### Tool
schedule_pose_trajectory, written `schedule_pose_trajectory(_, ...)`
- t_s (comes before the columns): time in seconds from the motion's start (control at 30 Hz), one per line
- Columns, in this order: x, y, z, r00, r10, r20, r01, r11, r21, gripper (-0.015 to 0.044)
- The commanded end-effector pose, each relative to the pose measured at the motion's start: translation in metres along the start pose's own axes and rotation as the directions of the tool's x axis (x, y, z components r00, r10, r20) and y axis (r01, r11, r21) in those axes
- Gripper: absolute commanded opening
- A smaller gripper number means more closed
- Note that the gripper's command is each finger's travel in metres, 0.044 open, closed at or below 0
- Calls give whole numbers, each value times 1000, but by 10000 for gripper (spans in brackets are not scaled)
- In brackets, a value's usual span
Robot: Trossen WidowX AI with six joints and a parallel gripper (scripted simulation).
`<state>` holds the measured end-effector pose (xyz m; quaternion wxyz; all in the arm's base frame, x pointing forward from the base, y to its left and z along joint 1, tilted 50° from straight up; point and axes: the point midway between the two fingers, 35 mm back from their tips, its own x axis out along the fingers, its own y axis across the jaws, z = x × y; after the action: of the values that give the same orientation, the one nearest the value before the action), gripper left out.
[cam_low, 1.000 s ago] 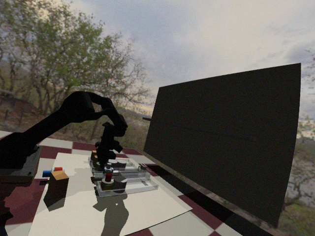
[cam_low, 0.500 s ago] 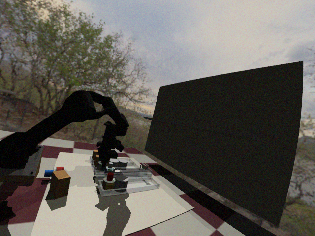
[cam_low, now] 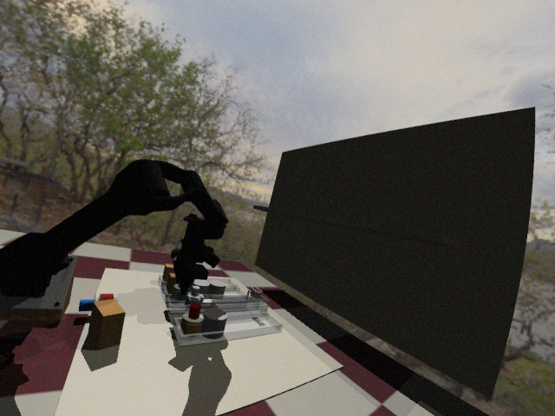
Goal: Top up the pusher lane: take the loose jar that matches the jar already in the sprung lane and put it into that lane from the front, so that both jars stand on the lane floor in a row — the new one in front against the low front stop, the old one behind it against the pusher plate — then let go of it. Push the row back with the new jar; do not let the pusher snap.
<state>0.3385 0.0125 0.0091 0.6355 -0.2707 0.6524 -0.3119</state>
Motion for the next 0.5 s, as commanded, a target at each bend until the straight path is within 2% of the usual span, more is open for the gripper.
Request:
schedule_pose_trajectory(0.0, -1, -2, 7, 1000, -7, 22, 7, 1000, 13, 0)
schedule_pose_trajectory(0.47, -1, -2, 8, 1000, -7, 22, 7, 1000, 13, 0)
